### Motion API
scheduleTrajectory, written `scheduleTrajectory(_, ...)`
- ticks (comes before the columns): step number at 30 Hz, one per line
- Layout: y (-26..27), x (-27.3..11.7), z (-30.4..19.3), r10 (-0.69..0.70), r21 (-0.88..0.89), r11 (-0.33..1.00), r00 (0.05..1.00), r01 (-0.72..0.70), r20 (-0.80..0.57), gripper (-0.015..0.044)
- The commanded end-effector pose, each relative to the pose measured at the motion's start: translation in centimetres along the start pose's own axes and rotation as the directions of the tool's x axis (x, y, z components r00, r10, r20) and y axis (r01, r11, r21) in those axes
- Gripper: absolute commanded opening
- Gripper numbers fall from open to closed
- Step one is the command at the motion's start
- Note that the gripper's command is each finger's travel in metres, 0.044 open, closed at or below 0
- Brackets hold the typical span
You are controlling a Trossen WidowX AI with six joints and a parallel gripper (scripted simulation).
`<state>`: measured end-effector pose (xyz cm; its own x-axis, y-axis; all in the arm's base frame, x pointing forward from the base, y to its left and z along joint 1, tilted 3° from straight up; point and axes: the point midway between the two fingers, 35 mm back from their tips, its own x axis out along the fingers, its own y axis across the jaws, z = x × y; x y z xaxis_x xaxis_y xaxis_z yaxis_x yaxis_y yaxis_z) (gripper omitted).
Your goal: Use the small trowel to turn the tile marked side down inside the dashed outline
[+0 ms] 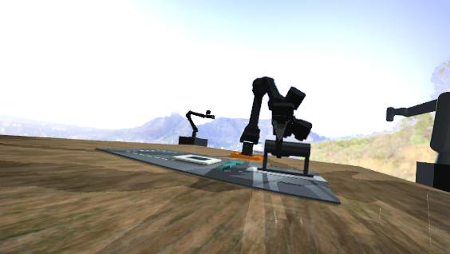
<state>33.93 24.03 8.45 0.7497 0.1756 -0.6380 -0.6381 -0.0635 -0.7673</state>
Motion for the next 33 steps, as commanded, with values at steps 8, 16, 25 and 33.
scheduleTrajectory(8, 0.3, 2.1, -0.1, 0.010, -0.022, 1.000, 1.000, -0.010, 0.009, 0.0300)
scheduleTrajectory(16, 0.3, 2.3, -0.1, 0.011, -0.024, 1.000, 1.000, -0.010, 0.010, 0.0169)
scheduleTrajectory(25, 0.3, 2.3, -0.1, 0.011, -0.024, 1.000, 1.000, -0.010, 0.010, 0.0109)
scheduleTrajectory(33, 0.3, 2.3, -0.1, 0.011, -0.024, 1.000, 1.000, -0.010, 0.010, 0.0055)
